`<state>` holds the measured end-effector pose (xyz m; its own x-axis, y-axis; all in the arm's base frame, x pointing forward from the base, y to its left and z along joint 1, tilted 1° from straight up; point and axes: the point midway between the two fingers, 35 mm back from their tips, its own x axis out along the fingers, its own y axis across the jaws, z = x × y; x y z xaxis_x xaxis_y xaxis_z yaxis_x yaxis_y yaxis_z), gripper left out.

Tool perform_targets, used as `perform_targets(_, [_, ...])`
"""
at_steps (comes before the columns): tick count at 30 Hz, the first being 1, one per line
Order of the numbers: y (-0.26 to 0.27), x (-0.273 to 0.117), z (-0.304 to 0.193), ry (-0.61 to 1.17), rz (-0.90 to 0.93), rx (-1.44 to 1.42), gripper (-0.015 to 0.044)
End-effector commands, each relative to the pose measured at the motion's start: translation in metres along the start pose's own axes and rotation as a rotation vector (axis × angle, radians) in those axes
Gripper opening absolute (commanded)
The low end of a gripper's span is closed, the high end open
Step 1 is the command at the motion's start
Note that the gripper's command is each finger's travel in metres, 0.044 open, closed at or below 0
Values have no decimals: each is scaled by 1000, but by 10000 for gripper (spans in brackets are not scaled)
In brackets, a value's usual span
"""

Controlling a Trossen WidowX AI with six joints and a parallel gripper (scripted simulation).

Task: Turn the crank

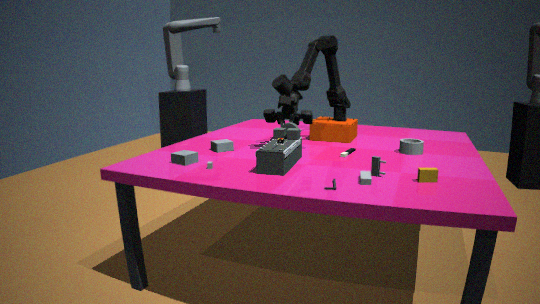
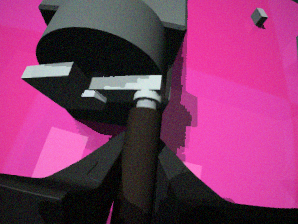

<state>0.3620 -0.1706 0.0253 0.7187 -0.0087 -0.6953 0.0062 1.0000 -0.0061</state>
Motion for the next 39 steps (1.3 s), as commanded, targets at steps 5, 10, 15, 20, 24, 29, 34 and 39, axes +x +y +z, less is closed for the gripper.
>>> perform_targets(5, [8,-11,10,-6,0,0,0])
perform_targets(10, [15,-14,14,-7,1,0,0])
perform_targets(15, [22,-16,16,-7,1,1,0])
perform_targets(20, [28,-16,16,-7,2,1,0])
perform_targets(24, [32,-16,15,-7,2,1,0])
perform_targets(29, [36,-15,15,-7,2,2,0])
perform_targets(34, [39,-14,14,-7,2,2,0])
perform_targets(39, [41,-14,14,-7,3,2,0])
